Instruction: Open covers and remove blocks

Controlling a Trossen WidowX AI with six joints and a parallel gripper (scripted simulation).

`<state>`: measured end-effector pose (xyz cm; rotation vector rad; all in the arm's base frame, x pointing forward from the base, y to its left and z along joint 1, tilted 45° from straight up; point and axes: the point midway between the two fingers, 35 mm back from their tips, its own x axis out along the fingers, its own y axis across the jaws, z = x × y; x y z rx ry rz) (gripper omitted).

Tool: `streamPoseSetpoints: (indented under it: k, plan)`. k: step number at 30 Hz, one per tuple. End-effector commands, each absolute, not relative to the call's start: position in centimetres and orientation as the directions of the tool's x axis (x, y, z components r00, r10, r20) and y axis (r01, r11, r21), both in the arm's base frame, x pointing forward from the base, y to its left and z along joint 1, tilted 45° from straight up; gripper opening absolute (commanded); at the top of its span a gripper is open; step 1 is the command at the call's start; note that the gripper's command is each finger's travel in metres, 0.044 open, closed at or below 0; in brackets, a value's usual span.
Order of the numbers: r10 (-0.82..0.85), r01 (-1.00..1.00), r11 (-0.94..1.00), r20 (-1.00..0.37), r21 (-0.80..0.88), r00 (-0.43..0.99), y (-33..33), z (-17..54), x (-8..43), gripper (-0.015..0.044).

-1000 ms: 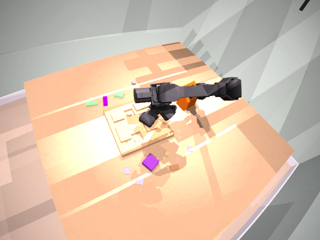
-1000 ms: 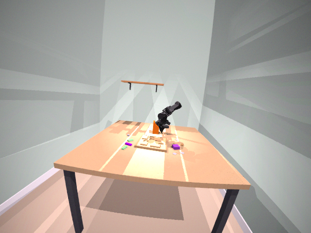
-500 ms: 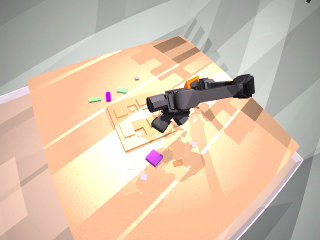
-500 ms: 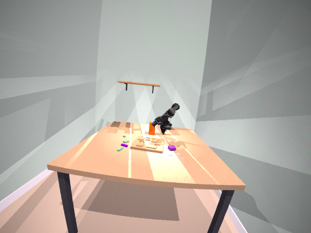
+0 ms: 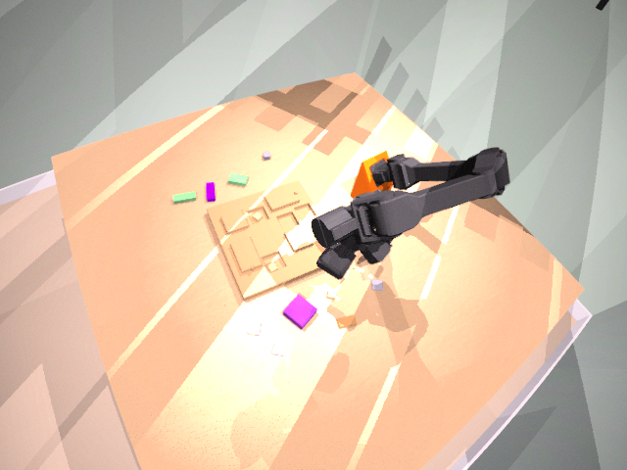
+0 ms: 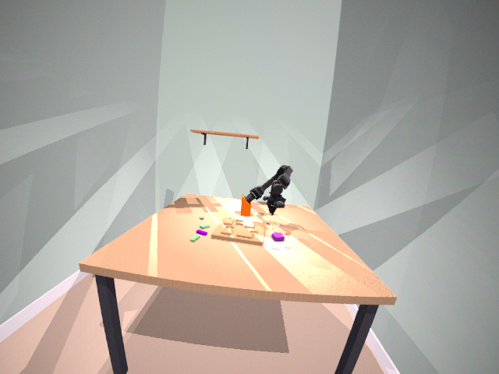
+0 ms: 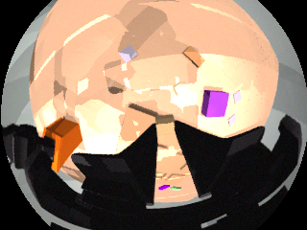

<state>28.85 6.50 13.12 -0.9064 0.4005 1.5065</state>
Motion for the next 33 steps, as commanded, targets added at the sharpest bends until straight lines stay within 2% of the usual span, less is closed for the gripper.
streamPoseSetpoints:
  k: [1,12,33]
  plan:
    - [0.684,-0.95,-0.169,-0.725,-0.262,0.078,7.8,14.2,28.2,0.008]
    - [0.698,-0.95,-0.168,-0.712,-0.264,0.074,10.0,16.3,26.7,0.008]
    - [0.694,-0.949,-0.171,-0.716,-0.263,0.073,12.0,13.9,27.4,0.008]
